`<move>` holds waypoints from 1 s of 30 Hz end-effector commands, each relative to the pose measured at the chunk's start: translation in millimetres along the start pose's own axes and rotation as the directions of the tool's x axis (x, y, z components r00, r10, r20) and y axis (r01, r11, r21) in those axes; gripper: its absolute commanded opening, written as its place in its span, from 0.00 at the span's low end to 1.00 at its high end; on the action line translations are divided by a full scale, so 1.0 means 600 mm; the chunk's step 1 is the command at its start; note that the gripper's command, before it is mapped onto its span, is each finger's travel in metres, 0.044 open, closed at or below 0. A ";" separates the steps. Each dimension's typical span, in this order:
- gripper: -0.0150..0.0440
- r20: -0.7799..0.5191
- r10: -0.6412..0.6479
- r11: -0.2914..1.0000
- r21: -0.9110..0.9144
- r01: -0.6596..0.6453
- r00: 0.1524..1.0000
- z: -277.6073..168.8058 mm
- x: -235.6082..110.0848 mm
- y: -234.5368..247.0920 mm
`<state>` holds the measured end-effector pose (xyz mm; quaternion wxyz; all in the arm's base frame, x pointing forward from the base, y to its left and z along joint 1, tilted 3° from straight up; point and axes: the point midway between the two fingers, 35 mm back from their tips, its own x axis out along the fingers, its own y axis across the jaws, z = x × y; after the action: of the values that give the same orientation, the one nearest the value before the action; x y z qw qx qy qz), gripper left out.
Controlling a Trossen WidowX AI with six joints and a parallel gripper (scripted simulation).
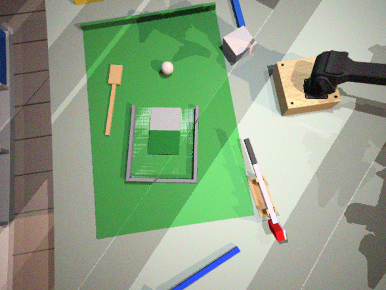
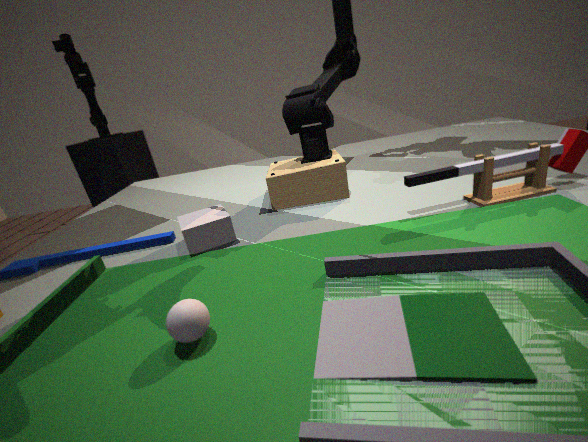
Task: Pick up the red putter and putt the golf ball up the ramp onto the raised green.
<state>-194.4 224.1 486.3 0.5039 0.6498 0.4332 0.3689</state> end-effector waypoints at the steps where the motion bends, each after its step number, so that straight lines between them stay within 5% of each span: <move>1: 0.98 0.000 0.003 1.000 -0.004 -0.003 1.000 0.004 -0.001 0.004; 14: 1.00 0.121 0.141 0.960 -0.260 -0.105 0.983 0.259 -0.018 0.153; 30: 1.00 0.241 -0.041 0.803 -0.569 0.176 0.970 0.571 0.047 0.126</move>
<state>90.8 126.2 516.4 0.6999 0.5288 0.2696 0.3974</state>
